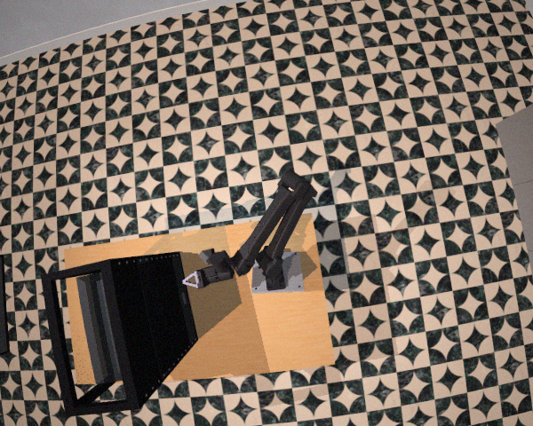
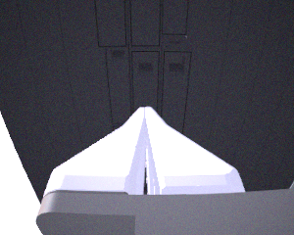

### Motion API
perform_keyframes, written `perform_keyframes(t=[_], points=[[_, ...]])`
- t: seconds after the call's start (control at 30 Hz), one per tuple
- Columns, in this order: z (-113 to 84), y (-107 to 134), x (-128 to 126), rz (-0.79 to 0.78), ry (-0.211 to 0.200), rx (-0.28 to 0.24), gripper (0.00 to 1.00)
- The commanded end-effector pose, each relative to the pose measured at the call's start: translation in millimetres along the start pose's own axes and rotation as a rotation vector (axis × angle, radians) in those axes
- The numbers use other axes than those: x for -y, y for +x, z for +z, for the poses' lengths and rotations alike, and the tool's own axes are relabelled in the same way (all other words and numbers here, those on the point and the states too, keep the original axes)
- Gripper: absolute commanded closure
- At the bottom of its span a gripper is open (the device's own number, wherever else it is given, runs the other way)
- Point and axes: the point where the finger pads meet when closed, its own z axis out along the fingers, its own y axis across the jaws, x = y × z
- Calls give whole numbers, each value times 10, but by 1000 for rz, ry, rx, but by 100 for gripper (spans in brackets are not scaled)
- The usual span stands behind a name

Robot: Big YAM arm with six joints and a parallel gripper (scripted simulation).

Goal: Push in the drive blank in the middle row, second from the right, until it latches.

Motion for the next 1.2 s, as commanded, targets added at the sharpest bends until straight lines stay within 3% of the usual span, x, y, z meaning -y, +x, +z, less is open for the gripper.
perform_keyframes(t=[0.0, 0.2, 0.63, 0.73, 0.9, 1.0, 1.17], points=[[85, -98, -172, 9, -34, 27, 100], [142, -68, -292, 22, -54, 32, 100], [402, 444, -266, 31, -52, 28, 100], [427, 410, -192, 29, -34, 40, 100], [420, 475, -213, 28, -42, 28, 100], [558, 408, -185, 22, -35, 43, 100], [976, 402, -161, 12, -33, 43, 100]])
